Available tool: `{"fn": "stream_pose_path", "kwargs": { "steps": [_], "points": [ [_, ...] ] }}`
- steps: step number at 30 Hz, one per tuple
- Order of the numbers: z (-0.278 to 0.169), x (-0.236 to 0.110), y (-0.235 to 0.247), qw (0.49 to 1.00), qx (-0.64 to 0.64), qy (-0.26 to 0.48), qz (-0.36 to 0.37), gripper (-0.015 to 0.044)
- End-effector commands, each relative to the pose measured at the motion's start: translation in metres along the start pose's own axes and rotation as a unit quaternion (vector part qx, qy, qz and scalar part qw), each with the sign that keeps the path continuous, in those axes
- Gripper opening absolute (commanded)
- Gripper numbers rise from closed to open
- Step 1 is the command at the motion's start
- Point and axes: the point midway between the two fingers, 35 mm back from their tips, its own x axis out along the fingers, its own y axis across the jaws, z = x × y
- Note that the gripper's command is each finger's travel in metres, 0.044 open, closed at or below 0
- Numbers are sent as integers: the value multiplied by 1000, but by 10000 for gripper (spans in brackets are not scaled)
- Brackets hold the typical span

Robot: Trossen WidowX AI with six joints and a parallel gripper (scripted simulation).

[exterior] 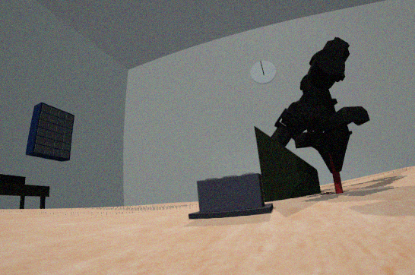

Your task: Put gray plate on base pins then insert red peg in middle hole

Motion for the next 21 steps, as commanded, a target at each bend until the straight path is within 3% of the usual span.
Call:
{"fn": "stream_pose_path", "kwargs": {
  "steps": [1,21],
  "points": [
    [1,0,0,1000,3,-2,-1,0],
    [10,-55,3,1000,3,-9,-4,0]
  ]
}}
